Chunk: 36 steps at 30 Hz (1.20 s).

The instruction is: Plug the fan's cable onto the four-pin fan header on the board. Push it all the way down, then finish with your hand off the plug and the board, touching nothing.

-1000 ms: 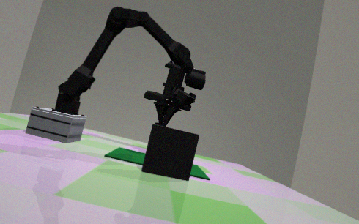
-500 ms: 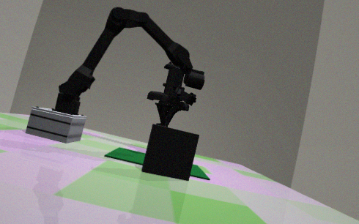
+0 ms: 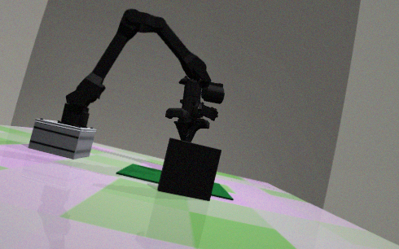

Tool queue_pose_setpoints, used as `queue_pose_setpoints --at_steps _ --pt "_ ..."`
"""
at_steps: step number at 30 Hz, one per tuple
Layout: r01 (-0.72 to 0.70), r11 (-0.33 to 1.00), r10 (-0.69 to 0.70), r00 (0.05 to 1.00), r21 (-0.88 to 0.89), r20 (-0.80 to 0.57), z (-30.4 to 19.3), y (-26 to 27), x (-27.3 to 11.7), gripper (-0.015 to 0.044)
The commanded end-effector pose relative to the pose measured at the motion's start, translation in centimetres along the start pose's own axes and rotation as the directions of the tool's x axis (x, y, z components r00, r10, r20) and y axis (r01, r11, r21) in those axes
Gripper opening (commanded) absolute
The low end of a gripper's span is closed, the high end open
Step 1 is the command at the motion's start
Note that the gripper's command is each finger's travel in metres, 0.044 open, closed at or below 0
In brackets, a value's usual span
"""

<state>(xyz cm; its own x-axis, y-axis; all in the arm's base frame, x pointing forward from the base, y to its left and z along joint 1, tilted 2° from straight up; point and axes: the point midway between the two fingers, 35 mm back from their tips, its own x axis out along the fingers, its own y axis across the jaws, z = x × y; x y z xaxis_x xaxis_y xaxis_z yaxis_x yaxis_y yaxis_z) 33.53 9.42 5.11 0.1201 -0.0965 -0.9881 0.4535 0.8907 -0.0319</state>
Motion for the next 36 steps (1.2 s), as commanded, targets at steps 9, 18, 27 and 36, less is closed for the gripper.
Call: queue_pose_setpoints --at_steps 9,18,27,36 --pt "0.024 0.999 -0.019 0.993 -0.047 0.115 0.1 0.6 1.7 0.0000" --pt "0.036 0.997 -0.021 0.980 -0.070 0.198 0.3 1.1 2.5 0.0000" --pt "0.047 0.995 -0.021 0.960 -0.087 0.280 0.4 1.6 3.2 0.0000" --pt "0.058 0.993 -0.018 0.933 -0.100 0.359 0.4 2.0 3.7 0.0000"
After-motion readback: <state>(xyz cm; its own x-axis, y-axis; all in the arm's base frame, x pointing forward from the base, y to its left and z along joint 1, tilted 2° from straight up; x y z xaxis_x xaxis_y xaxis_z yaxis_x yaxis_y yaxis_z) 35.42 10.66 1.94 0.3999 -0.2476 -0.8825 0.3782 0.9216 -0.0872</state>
